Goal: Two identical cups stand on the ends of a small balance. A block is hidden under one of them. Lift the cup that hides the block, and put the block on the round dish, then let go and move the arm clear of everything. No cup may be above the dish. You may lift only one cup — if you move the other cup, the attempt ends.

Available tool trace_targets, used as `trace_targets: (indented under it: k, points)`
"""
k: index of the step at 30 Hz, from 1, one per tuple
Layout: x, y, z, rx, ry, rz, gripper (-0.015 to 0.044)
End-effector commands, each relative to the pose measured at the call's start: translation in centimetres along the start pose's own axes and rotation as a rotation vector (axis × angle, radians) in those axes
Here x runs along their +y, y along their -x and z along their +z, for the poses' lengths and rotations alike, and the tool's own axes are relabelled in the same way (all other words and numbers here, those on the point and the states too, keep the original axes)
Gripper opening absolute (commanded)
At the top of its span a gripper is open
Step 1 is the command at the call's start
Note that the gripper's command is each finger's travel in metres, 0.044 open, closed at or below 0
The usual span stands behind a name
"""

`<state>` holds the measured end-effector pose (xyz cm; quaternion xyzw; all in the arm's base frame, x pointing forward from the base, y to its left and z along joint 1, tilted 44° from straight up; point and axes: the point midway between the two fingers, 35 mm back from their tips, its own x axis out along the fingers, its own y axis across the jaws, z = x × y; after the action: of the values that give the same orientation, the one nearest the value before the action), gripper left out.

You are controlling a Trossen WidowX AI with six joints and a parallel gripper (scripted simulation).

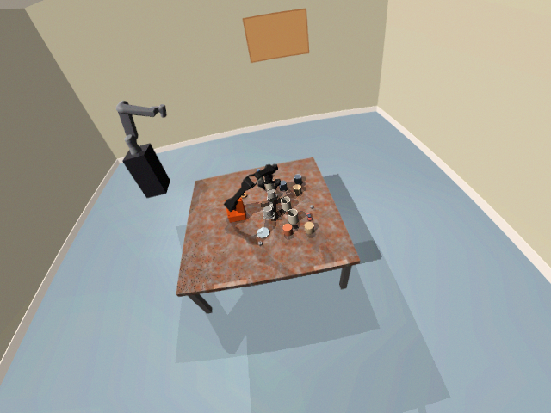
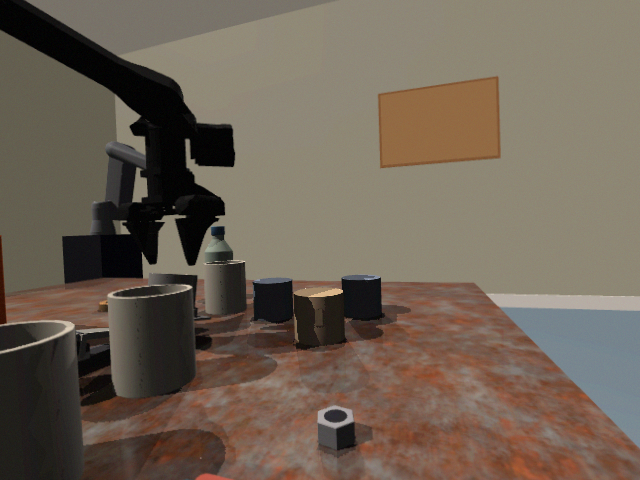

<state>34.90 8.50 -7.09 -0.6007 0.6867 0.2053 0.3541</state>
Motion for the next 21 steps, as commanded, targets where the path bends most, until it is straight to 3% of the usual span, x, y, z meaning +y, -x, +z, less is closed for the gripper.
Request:
trace_targets:
  k: [1,21]
  points:
    - [0.0,-0.8,-0.1,0.005,0.004,0.000,0.0440]
    - [0.0,-4.1,-0.1,0.006,0.004,-0.001,0.0440]
